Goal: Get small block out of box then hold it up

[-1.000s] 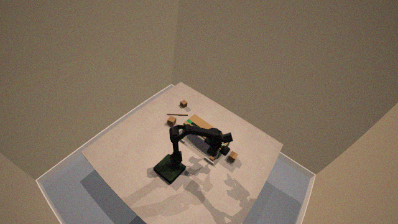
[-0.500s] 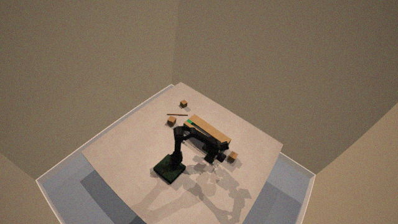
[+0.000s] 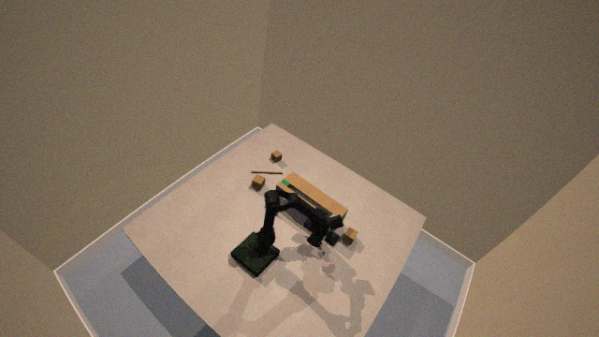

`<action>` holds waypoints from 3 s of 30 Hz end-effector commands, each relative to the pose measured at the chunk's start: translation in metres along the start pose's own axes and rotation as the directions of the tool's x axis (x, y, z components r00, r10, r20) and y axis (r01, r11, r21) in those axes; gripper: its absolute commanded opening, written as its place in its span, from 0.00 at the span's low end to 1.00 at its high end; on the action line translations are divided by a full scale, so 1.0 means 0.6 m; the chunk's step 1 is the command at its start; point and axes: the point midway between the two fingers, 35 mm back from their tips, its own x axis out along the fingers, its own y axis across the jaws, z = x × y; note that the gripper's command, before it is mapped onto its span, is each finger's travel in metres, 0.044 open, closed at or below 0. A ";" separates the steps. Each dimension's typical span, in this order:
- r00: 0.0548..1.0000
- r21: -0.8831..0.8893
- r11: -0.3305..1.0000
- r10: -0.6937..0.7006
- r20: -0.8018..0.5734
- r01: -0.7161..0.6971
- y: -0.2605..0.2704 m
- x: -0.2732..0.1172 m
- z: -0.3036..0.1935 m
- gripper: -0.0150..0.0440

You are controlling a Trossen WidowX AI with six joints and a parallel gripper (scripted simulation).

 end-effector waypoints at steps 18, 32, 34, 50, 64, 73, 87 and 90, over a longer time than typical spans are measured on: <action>1.000 0.008 1.000 -0.003 0.006 0.003 -0.005 0.052 0.024 0.74; 1.000 0.008 1.000 -0.003 0.006 0.003 -0.006 0.058 0.027 0.39; 1.000 0.008 1.000 -0.003 0.006 0.003 -0.005 0.051 0.023 0.30; 1.000 0.043 0.999 0.016 0.005 -0.016 -0.010 -0.054 -0.021 0.25; 0.990 0.269 0.954 0.139 0.000 -0.134 -0.045 -0.148 -0.033 0.25; 0.977 0.421 0.888 0.214 -0.018 -0.186 -0.070 -0.207 -0.029 0.25; 0.974 0.446 0.874 0.225 -0.022 -0.192 -0.074 -0.216 -0.027 0.25; 0.974 0.446 0.874 0.225 -0.022 -0.192 -0.074 -0.216 -0.027 0.25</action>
